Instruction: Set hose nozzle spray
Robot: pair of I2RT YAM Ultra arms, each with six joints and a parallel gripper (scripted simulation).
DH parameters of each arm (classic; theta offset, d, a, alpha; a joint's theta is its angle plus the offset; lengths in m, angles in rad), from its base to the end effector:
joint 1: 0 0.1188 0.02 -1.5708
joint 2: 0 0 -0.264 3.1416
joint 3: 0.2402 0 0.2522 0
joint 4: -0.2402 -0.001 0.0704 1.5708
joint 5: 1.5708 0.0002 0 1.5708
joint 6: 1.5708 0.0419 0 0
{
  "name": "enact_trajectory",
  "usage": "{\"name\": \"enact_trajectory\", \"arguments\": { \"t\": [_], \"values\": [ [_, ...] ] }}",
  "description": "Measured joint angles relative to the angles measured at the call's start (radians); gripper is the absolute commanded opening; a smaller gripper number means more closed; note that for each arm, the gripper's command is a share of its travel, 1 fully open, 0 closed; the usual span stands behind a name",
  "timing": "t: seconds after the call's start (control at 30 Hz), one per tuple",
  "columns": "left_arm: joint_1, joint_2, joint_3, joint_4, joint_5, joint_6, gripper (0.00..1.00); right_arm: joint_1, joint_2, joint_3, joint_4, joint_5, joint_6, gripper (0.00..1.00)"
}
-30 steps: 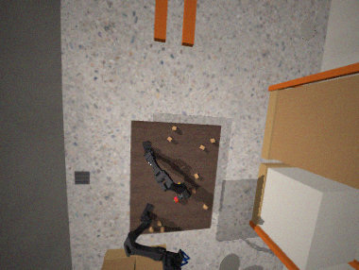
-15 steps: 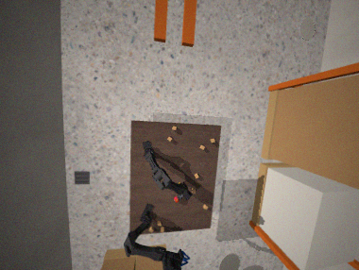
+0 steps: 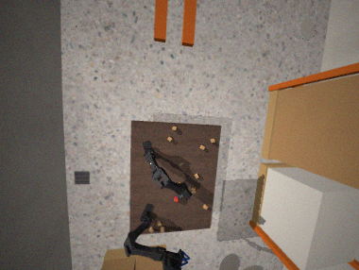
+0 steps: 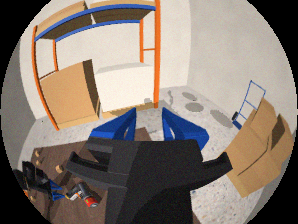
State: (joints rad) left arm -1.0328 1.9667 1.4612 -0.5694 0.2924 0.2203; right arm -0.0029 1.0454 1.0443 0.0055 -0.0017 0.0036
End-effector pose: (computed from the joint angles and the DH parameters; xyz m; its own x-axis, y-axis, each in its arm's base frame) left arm 0.2045 -0.3643 0.1989 -0.2447 0.8185 -0.5197 0.9695 0.1988 -0.1434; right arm 0.2449 0.0004 0.4072 0.0044 0.0036 -1.0000 0.0012 1.0000 0.0036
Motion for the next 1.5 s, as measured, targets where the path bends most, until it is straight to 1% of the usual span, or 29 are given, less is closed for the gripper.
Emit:
{"name": "enact_trajectory", "arguments": {
  "t": [0.3, 0.43, 0.8, 1.03, 1.37, 1.5],
  "values": [
    [0.025, -0.017, -0.001, 0.012, -0.008, -0.004, 0.51, 0.0, 0.0, 0.0, 0.0, 0.0, 0.0, 0.37],
    [0.051, -0.04, -0.025, 0.031, -0.015, -0.011, 0.51, 0.0, 0.0, 0.0, 0.0, 0.0, 0.0, 0.37],
    [0.184, -0.162, -0.074, 0.098, -0.051, -0.039, 0.51, 0.0, 0.0, 0.0, 0.0, 0.0, 0.0, 0.37],
    [0.232, -0.207, -0.099, 0.129, -0.063, -0.051, 0.51, 0.0, 0.0, 0.0, 0.0, 0.0, 0.0, 0.37],
    [0.362, -0.323, -0.144, 0.197, -0.099, -0.076, 0.51, -0.001, 0.0, 0.0, -0.001, 0.0, 0.0, 0.37],
    [0.383, -0.343, -0.154, 0.218, -0.105, -0.082, 0.51, -0.001, 0.0, 0.0, -0.001, 0.0, 0.0, 0.37]
  ]
}}
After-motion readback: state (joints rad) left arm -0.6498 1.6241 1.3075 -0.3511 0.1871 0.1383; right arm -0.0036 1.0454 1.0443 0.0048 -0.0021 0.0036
